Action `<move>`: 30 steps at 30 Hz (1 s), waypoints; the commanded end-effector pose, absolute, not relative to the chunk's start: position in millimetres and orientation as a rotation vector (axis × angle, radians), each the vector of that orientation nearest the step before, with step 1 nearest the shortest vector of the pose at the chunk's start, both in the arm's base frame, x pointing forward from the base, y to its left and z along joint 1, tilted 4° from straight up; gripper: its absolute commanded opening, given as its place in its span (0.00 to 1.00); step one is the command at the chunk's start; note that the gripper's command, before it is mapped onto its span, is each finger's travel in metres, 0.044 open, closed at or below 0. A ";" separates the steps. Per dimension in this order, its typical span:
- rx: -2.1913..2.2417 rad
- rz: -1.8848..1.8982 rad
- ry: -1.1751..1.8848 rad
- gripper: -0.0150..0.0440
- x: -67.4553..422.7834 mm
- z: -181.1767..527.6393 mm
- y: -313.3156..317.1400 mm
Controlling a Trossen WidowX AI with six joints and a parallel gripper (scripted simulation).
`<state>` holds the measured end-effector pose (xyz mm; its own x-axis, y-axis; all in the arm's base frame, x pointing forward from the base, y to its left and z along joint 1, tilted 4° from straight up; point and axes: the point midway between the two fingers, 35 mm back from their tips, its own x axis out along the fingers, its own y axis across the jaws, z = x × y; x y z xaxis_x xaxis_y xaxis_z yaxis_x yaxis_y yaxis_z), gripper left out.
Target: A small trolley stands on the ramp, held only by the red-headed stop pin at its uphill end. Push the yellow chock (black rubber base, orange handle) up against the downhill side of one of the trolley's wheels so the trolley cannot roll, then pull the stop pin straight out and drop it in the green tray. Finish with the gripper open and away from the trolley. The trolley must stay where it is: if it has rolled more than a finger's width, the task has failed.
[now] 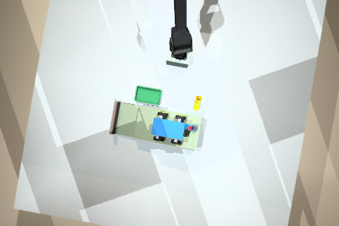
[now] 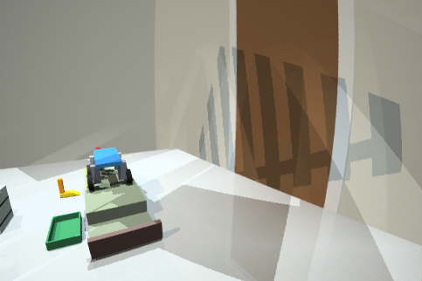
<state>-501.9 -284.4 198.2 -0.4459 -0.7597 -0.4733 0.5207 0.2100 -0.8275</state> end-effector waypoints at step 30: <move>-0.337 -0.939 1.154 0.58 -187.3 181.5 -482.1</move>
<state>-217.5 -478.0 183.4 0.0515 -0.7911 -0.6095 0.4700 0.5577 -0.6842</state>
